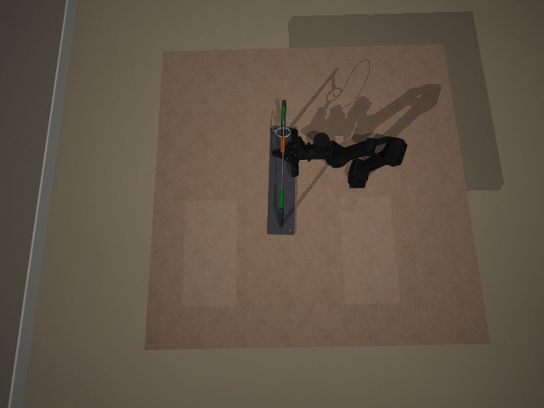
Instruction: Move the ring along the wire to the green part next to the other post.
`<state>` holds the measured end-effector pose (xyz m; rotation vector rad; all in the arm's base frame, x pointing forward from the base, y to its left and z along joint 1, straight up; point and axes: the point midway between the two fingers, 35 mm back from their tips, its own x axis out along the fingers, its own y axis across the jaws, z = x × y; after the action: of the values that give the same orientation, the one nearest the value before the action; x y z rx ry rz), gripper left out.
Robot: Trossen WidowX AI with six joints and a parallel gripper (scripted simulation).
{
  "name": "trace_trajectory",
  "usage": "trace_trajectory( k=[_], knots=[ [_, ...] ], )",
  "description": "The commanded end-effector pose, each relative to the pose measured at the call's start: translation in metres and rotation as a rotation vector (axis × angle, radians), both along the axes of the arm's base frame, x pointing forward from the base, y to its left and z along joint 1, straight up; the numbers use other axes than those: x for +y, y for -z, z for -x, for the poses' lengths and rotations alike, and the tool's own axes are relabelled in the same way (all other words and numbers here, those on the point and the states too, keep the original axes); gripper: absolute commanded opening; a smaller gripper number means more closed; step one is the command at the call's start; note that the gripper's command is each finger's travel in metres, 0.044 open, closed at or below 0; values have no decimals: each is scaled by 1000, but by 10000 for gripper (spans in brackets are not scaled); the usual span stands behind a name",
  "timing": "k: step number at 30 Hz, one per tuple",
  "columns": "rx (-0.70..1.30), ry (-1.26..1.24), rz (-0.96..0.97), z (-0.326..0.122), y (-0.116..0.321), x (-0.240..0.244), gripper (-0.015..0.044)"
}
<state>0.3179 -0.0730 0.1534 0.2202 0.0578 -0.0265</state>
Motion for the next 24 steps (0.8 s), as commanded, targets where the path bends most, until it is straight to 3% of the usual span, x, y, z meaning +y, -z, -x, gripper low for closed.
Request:
trace_trajectory(
  k=[1, 24],
  knots=[
    [-2, 1, -73, 0, -2, 12, -150],
    [147, -97, -492, 20, -37, 73, -150]
  ],
)
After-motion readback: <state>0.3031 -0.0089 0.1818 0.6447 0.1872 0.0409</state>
